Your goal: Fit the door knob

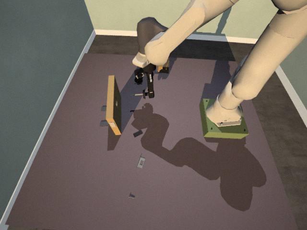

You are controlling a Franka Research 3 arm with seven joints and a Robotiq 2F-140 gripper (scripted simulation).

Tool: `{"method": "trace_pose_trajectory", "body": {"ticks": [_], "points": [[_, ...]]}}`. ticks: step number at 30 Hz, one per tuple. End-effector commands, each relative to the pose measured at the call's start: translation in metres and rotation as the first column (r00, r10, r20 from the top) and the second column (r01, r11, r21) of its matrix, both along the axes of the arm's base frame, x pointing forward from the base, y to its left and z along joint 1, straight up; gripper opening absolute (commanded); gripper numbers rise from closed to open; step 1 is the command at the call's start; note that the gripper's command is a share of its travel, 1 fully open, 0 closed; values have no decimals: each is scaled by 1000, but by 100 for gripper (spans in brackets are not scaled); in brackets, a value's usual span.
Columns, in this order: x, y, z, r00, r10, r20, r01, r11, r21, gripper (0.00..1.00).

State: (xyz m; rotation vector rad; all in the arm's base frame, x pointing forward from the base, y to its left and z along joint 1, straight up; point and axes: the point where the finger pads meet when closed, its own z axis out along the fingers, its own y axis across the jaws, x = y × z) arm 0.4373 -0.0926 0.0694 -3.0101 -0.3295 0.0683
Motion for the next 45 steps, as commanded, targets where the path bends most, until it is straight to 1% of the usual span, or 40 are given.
{"method": "trace_pose_trajectory", "body": {"ticks": [1, 5, 9, 15, 17, 25, 30, 34, 41, 45], "points": [[8, 6, 5, 999, -44, 1, 44, 999, -30, 42], [14, 16, 8, 999, -44, 1, 44, 999, -30, 42], [15, 17, 8, 999, -44, 1, 44, 998, -32, 42], [19, 23, 11, 999, -40, 3, 40, 996, -83, 42], [25, 32, 14, 999, -40, 3, 40, 996, -83, 42], [28, 37, 16, 999, -39, 3, 39, 996, -85, 42], [30, 41, 17, 999, -35, 4, 35, 991, -133, 42], [40, 55, 23, 999, -35, 4, 35, 990, -135, 42], [42, 58, 23, 999, -34, 4, 34, 990, -137, 42], [44, 61, 24, 1000, -31, 4, 31, 984, -174, 42]]}}
